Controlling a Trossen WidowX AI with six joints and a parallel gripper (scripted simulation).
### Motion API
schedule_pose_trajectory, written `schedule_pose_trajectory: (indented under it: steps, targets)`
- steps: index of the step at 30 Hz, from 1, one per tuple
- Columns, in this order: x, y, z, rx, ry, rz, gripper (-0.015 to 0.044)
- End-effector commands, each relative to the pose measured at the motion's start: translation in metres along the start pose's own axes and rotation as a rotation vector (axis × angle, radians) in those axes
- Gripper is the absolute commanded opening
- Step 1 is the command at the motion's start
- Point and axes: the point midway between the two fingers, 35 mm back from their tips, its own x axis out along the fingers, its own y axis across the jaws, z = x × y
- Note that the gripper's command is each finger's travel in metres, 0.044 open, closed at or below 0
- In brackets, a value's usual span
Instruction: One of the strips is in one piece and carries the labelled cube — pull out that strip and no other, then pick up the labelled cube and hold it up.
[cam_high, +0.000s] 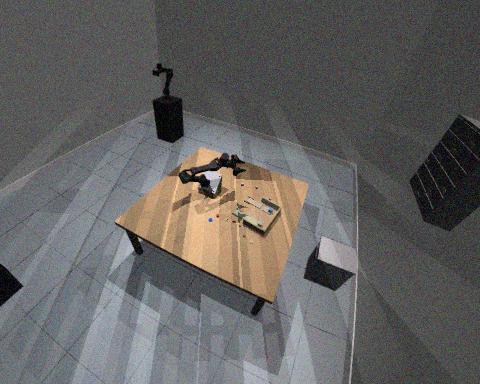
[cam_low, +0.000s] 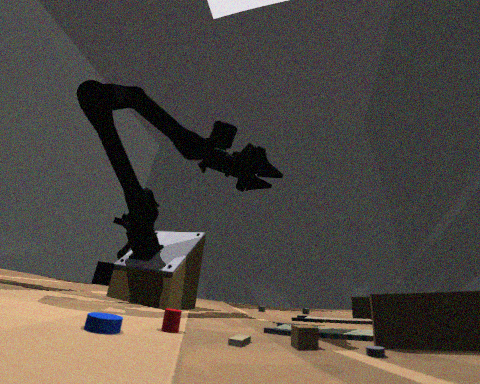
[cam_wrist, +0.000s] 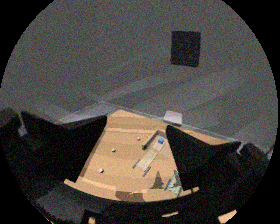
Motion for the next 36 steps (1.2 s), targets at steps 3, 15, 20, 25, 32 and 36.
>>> schedule_pose_trajectory:
  steps: [3,15,20,25,32,36]
  targets:
    - [0.020,-0.073,-0.082,0.040,0.260,-0.355,0.0400]
    - [0.015,-0.107,-0.124,0.051,0.397,-0.533,0.0400]
    - [0.015,-0.107,-0.124,0.051,0.397,-0.533,0.0400]
    - [0.015,-0.107,-0.124,0.051,0.397,-0.533,0.0400]
    - [0.033,-0.126,-0.140,0.116,0.559,-0.535,0.0269]
    - [0.045,-0.151,-0.162,0.209,0.754,-0.545,0.0164]
